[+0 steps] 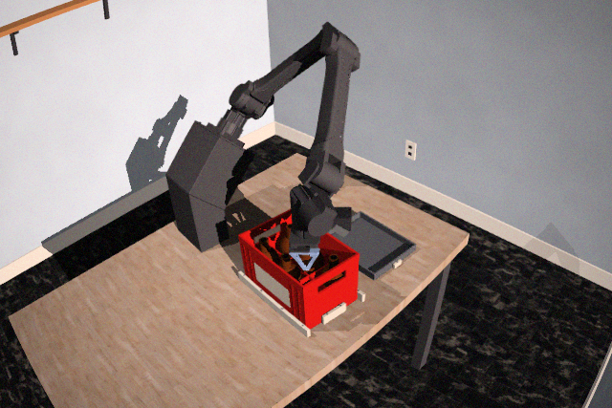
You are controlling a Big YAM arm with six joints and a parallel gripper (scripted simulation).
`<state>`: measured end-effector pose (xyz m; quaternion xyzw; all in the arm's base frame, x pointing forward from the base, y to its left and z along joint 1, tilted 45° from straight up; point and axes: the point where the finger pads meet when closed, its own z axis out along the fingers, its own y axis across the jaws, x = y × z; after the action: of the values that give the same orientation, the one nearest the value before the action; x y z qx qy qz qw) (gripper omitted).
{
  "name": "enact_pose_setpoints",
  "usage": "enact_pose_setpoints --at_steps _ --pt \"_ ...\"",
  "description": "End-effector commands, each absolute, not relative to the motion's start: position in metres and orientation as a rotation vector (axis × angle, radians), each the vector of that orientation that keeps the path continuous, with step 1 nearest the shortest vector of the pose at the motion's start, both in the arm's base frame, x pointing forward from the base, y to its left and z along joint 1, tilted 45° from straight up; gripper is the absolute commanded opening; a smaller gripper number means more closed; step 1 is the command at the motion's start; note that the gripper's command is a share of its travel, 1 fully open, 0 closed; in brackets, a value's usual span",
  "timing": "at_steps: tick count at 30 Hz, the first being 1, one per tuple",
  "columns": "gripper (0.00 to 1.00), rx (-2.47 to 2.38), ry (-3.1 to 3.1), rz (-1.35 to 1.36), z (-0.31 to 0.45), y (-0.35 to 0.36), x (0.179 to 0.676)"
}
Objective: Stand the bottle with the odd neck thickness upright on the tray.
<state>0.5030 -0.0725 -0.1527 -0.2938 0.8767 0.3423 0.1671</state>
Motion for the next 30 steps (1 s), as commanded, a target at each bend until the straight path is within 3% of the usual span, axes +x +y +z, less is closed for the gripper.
enact_pose_setpoints --at_steps 1,30 --pt "0.61 -0.837 2.504 0.998 -0.1676 -0.0604 0.5006" --pt "0.61 -0.844 2.499 0.993 -0.1737 -0.0545 0.5026"
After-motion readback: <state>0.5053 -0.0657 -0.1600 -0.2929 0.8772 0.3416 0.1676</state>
